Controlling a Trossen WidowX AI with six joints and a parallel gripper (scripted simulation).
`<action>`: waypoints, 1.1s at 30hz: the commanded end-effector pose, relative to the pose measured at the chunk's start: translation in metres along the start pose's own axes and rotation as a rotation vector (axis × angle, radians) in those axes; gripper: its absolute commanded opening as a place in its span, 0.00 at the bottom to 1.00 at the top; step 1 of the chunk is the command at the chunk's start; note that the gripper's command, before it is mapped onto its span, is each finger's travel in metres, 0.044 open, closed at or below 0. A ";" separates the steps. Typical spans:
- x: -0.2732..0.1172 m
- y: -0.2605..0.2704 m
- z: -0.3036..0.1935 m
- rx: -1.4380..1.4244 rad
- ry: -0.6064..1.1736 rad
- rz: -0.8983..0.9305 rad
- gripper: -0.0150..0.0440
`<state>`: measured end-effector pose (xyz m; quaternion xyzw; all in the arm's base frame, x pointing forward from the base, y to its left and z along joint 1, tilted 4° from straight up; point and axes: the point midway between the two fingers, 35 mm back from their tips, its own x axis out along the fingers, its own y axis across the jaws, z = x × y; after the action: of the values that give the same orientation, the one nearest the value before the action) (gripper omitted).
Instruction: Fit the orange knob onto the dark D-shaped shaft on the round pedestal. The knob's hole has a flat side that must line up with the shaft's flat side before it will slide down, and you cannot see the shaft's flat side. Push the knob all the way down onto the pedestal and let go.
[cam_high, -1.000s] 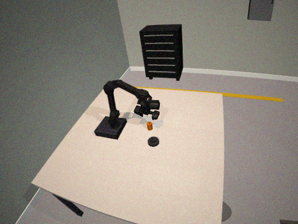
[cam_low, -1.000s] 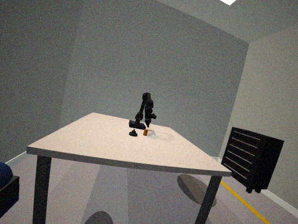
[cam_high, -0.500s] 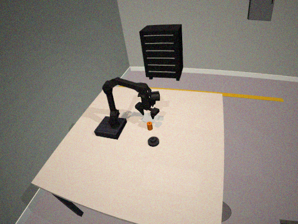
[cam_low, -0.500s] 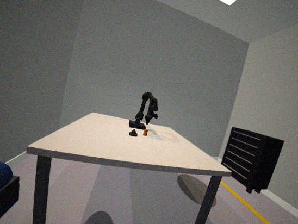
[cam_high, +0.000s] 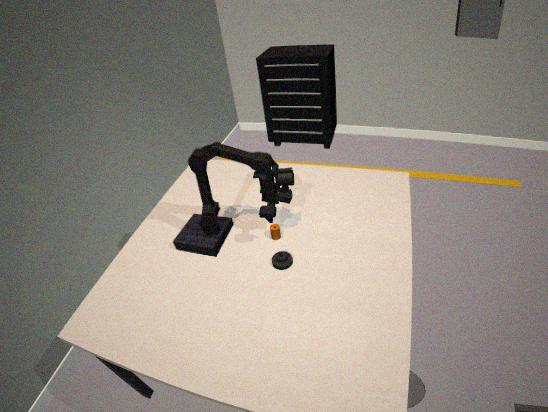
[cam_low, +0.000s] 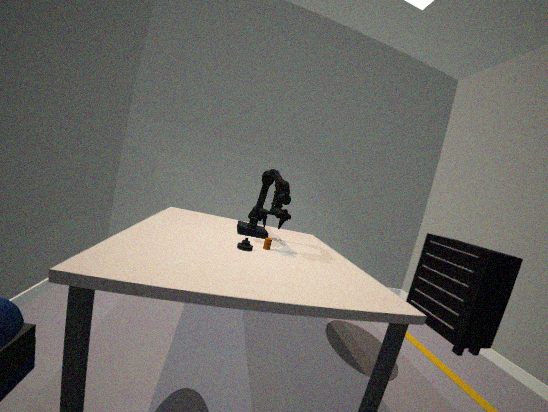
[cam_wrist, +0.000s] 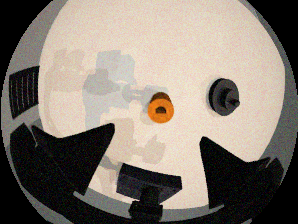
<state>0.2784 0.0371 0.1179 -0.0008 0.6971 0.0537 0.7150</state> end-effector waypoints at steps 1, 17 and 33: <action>0.000 -0.001 0.000 0.114 -0.002 -0.006 1.00; 0.044 -0.002 0.000 0.114 -0.001 -0.006 1.00; 0.068 -0.002 0.002 0.111 -0.002 -0.007 1.00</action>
<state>0.2826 0.0408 0.0565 0.0372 0.6954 0.0163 0.7174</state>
